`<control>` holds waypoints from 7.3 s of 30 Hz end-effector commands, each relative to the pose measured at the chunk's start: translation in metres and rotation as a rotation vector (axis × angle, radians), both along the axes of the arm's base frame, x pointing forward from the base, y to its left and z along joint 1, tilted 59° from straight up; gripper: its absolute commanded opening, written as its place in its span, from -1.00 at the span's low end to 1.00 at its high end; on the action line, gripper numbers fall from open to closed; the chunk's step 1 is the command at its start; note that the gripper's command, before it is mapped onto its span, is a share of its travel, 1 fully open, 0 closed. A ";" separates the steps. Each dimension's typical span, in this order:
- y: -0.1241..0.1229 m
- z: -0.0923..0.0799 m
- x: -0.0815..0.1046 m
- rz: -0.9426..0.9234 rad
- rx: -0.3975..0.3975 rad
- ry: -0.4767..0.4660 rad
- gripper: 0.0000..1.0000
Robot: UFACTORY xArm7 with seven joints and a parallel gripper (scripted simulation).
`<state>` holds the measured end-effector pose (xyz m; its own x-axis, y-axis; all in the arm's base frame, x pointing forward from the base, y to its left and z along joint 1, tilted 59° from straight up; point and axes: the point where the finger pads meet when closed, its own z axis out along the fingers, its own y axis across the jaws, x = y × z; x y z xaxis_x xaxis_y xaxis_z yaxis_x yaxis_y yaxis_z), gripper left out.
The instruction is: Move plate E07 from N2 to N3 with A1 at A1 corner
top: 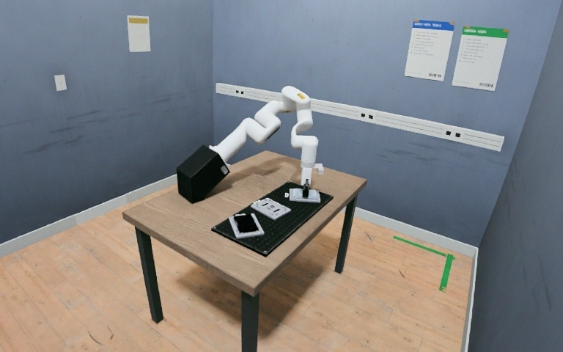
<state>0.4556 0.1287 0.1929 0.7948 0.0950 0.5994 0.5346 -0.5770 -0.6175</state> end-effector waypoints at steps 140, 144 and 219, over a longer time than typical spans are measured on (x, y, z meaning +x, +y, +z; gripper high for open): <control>-0.053 0.032 -0.017 -0.004 -0.001 -0.001 -1.00; -0.055 0.034 -0.018 -0.004 -0.001 -0.002 -1.00; -0.172 -0.112 -0.068 -0.361 0.200 0.567 -1.00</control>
